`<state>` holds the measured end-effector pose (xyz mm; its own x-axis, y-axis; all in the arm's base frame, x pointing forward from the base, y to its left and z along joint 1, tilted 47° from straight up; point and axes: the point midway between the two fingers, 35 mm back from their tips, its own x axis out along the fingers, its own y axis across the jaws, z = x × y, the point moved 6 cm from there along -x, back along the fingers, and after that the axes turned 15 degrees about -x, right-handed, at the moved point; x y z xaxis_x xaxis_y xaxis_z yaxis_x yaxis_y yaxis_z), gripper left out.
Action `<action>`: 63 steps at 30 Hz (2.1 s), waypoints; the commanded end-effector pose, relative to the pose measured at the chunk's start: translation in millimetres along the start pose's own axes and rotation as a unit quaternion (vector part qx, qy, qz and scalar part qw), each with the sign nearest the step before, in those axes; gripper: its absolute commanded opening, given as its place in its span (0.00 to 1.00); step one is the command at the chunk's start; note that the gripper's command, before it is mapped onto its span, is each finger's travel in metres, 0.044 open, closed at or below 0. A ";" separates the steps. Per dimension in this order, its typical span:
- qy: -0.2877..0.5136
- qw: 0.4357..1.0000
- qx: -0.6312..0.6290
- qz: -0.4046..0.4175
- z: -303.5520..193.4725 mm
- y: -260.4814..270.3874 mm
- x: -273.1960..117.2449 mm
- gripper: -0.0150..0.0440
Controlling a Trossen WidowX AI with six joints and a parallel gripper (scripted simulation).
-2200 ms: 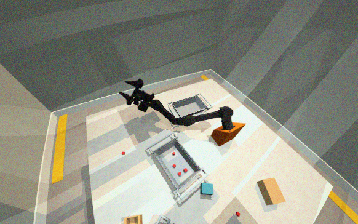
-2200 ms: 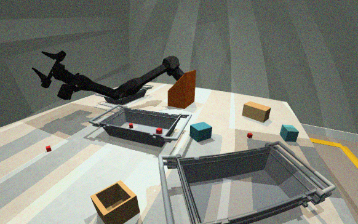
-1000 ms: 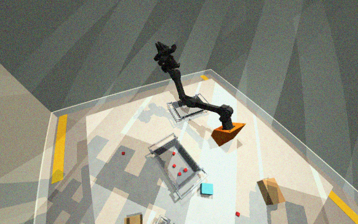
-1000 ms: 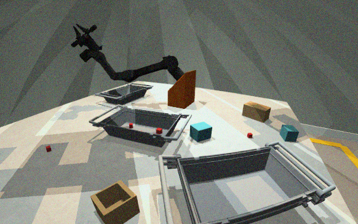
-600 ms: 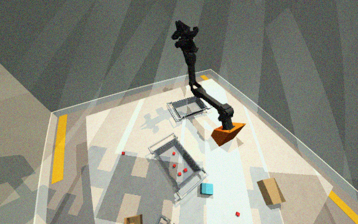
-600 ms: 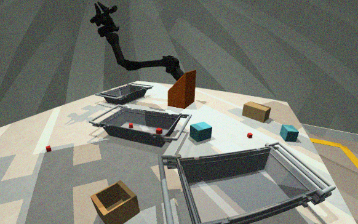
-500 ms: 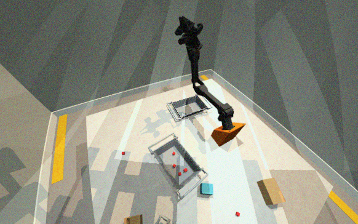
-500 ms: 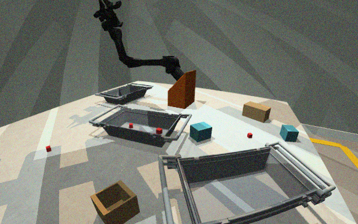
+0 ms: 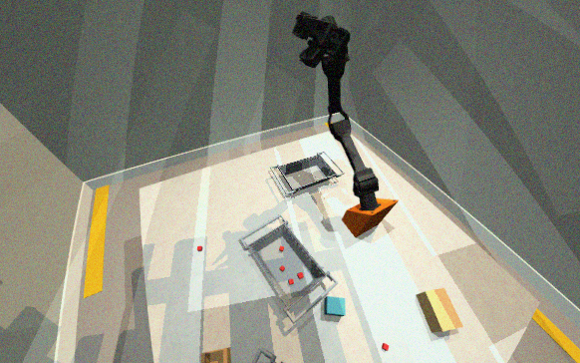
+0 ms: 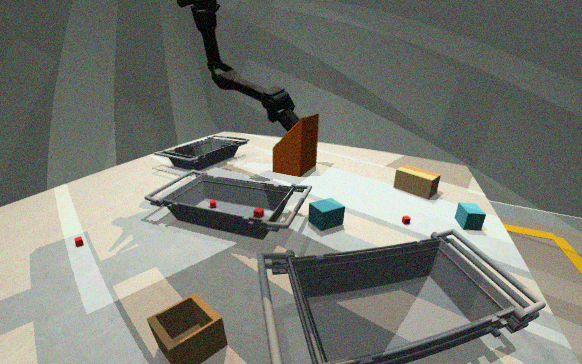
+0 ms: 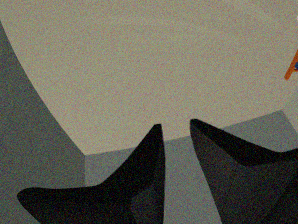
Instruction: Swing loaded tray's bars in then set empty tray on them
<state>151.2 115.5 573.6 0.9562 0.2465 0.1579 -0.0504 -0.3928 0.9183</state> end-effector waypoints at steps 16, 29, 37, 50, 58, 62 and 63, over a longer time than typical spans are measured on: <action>-0.352 0.923 -0.031 -0.153 131.4 -145.4 144.9 0.40; -0.583 0.784 0.003 -0.212 283.7 -218.8 157.8 0.40; -0.738 0.632 0.035 -0.233 400.1 -267.8 116.9 0.40; -0.809 0.535 0.051 -0.239 466.4 -296.6 72.8 0.40; -0.809 0.535 0.050 -0.239 500.5 -310.0 55.3 0.40; -0.809 0.535 0.050 -0.238 506.7 -312.4 51.5 0.40; -0.809 0.535 0.050 -0.238 506.7 -312.4 51.5 0.40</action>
<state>361.9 -198.1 113.5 -0.1511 -0.7169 -0.6806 0.2410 -0.6944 0.6780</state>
